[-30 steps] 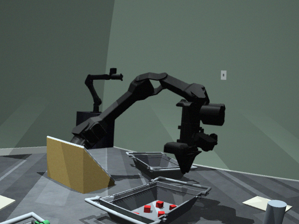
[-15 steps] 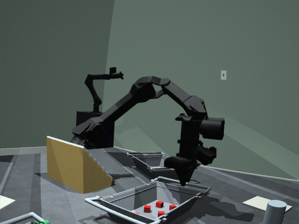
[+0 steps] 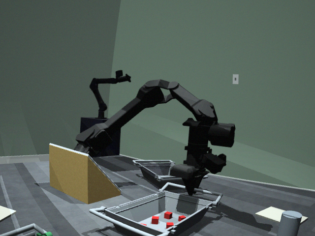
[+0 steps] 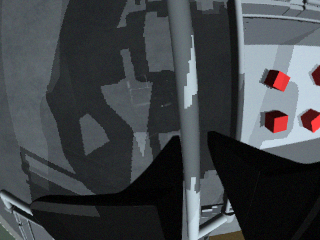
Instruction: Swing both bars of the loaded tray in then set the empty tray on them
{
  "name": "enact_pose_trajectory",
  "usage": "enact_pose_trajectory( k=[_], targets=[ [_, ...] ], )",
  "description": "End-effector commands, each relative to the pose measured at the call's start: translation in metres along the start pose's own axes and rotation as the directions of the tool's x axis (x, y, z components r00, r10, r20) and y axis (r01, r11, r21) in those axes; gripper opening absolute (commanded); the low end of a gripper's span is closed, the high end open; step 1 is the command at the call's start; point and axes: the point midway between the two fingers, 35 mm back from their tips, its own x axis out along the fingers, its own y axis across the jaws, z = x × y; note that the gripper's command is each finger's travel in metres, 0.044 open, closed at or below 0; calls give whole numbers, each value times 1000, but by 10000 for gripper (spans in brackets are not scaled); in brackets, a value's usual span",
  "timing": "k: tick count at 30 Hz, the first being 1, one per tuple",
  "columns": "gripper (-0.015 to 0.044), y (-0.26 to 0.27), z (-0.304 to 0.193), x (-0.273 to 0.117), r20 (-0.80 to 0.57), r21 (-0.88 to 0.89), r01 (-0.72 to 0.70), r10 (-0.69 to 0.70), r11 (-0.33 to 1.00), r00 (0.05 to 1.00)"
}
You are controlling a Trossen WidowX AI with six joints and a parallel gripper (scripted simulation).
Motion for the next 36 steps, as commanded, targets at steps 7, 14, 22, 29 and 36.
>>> enact_pose_trajectory(
  k=[7,14,22,29,36],
  targets=[
    [88,-30,1,-15,6,5,12,-12,1000,1000],
    [88,-56,1,-6,6,5,13,-13,1000,1000],
    [88,-67,2,0,6,5,13,-13,1000,1000],
    [88,-63,3,-38,6,5,15,-15,1000,1000],
    [88,-65,3,-33,8,11,17,-17,1000,1000]
  ],
)
